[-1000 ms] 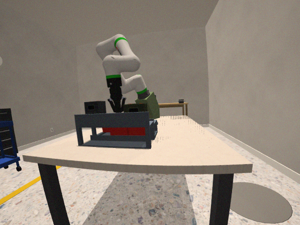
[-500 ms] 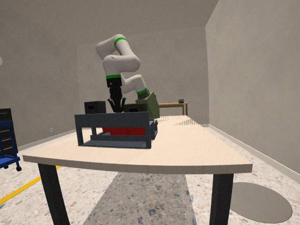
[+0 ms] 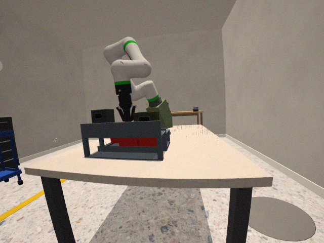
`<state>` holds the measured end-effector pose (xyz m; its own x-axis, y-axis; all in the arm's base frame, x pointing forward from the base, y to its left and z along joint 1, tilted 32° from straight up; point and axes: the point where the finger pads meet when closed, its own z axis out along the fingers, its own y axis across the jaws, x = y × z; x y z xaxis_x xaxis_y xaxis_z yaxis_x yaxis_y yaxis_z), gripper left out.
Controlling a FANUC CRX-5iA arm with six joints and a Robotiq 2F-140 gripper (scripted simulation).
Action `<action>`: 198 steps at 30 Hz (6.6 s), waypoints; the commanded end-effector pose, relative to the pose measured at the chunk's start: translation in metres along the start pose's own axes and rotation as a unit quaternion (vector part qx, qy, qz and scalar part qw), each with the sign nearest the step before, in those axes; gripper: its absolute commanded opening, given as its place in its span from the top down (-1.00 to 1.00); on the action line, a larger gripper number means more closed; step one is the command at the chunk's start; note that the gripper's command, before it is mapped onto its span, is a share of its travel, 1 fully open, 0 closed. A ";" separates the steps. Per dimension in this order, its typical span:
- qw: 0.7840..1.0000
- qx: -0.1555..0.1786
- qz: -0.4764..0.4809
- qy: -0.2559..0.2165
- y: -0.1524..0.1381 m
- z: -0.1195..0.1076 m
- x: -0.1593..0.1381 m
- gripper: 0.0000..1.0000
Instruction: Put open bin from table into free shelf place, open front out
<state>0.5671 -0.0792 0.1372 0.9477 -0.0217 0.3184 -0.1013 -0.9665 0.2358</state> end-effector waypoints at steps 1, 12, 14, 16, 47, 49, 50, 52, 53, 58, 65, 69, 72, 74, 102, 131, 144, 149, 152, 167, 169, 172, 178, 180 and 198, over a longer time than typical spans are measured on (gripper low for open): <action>1.000 0.000 0.000 0.000 0.000 0.000 0.000 1.00; 1.000 0.000 0.000 0.000 0.000 0.004 0.001 1.00; 1.000 0.000 0.000 0.000 0.000 0.004 0.001 1.00; 1.000 0.000 0.000 0.000 0.000 0.004 0.001 1.00; 1.000 0.000 0.000 0.000 0.000 0.012 0.002 1.00; 1.000 0.000 0.000 0.000 0.000 0.012 0.002 1.00; 1.000 0.000 0.000 0.000 0.000 0.012 0.002 1.00; 1.000 0.000 0.000 0.000 0.000 0.012 0.002 1.00; 1.000 0.000 0.000 0.000 0.000 0.012 0.002 1.00; 1.000 0.000 0.000 0.000 0.000 0.012 0.002 1.00; 1.000 0.000 0.000 0.000 0.000 0.012 0.002 1.00; 1.000 0.000 0.000 0.000 0.000 0.012 0.002 1.00; 1.000 0.000 0.000 0.000 0.000 0.012 0.002 1.00; 1.000 0.000 0.000 0.000 0.000 0.012 0.002 1.00; 1.000 0.000 0.000 0.001 0.000 0.012 0.003 1.00; 1.000 0.000 0.000 0.016 0.000 0.011 0.017 1.00; 1.000 0.000 0.000 0.020 0.000 0.011 0.020 1.00; 1.000 0.000 0.000 0.020 0.000 0.011 0.021 1.00; 1.000 0.000 0.000 0.020 0.000 0.011 0.021 1.00; 1.000 0.000 0.000 0.020 0.000 0.011 0.021 1.00; 1.000 0.000 0.000 0.020 0.000 0.011 0.021 1.00; 1.000 0.000 0.000 0.020 0.000 0.011 0.021 1.00; 1.000 0.000 0.000 0.020 0.000 0.011 0.021 1.00; 1.000 0.000 0.000 0.020 0.000 0.011 0.021 1.00; 1.000 0.000 0.000 0.021 0.000 0.011 0.022 1.00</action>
<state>0.5904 -0.0826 0.1334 0.9347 -0.0114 0.3553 -0.1014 -0.9665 0.2358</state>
